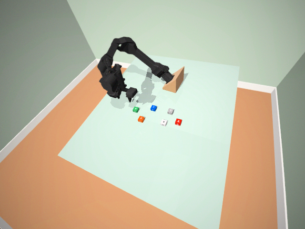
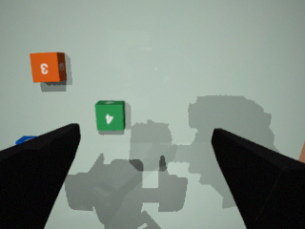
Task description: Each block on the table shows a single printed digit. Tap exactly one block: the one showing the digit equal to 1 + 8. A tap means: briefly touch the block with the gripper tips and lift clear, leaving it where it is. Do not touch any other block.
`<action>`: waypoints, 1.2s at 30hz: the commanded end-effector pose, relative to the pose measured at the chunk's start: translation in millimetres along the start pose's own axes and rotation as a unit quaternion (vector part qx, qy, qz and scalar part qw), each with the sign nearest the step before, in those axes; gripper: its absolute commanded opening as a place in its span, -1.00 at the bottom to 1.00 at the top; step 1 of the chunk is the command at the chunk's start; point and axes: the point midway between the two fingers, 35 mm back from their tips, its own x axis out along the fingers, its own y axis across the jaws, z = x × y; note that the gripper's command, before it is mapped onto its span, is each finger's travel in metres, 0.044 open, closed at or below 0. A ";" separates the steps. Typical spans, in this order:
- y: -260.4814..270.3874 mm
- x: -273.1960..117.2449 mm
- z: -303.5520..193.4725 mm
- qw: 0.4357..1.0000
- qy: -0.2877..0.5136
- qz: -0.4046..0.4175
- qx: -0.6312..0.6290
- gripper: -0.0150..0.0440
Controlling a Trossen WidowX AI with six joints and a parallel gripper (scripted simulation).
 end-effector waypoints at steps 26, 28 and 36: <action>47.4 -12.0 -28.6 0.999 0.048 0.005 -0.023 0.86; 85.6 -14.4 -39.5 0.999 0.048 0.009 -0.024 0.86; 148.5 -16.1 -73.4 0.998 0.050 0.005 -0.024 0.86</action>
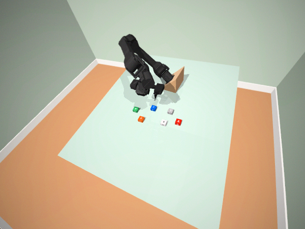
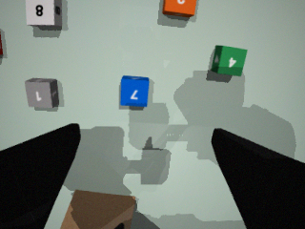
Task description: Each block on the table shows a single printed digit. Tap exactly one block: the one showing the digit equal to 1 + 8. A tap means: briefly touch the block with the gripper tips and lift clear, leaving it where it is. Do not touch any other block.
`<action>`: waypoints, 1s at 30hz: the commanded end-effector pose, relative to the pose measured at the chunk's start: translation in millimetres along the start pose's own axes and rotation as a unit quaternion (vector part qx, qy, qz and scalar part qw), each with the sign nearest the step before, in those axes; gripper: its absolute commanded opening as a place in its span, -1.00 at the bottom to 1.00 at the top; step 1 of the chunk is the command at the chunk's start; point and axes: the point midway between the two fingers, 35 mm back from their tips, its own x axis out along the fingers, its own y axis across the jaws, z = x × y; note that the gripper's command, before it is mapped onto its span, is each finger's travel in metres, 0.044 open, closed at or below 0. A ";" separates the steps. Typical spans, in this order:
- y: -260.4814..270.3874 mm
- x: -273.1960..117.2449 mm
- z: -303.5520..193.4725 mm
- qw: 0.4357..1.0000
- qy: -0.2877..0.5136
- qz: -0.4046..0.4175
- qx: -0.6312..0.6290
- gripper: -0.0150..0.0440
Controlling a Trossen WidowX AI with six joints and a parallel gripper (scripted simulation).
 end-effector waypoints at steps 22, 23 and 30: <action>35.8 -1.0 -2.7 1.000 -0.001 0.003 0.012 0.86; 52.5 -1.9 -0.8 1.000 -0.001 0.004 0.012 0.86; 129.5 -0.4 -2.5 1.000 -0.001 0.005 0.013 0.86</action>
